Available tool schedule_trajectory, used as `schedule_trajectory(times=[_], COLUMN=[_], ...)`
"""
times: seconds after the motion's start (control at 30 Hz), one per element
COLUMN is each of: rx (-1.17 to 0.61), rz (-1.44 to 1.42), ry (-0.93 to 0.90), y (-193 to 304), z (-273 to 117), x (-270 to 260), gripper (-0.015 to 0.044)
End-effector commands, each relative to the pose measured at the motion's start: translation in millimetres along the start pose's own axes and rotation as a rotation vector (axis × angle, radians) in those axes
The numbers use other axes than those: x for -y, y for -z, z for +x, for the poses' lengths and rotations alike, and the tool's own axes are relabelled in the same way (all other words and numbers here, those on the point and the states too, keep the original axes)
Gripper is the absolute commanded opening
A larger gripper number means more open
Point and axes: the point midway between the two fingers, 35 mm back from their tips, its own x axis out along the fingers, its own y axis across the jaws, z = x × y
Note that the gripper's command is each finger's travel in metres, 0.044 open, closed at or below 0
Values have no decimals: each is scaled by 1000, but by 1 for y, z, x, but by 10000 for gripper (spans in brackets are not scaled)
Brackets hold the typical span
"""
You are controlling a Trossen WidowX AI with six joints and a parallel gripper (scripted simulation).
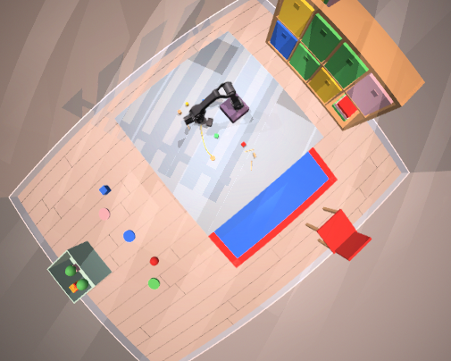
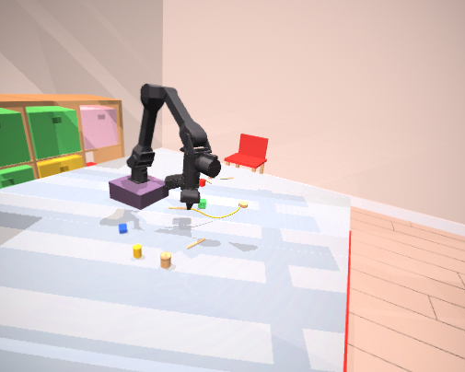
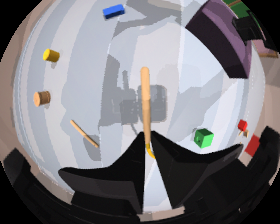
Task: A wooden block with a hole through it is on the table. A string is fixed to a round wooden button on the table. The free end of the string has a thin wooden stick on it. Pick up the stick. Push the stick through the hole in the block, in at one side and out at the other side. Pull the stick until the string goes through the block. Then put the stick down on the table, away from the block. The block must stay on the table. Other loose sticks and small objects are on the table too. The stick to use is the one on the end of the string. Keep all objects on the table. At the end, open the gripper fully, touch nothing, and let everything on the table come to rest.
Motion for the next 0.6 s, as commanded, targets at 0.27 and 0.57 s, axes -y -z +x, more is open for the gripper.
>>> schedule_trajectory(times=[0.27,0.57], rx=[40,69], rz=[-6,-18], ry=[4,10], y=[11,19], z=[-11,-19], x=[2,5], gripper=[0,0])
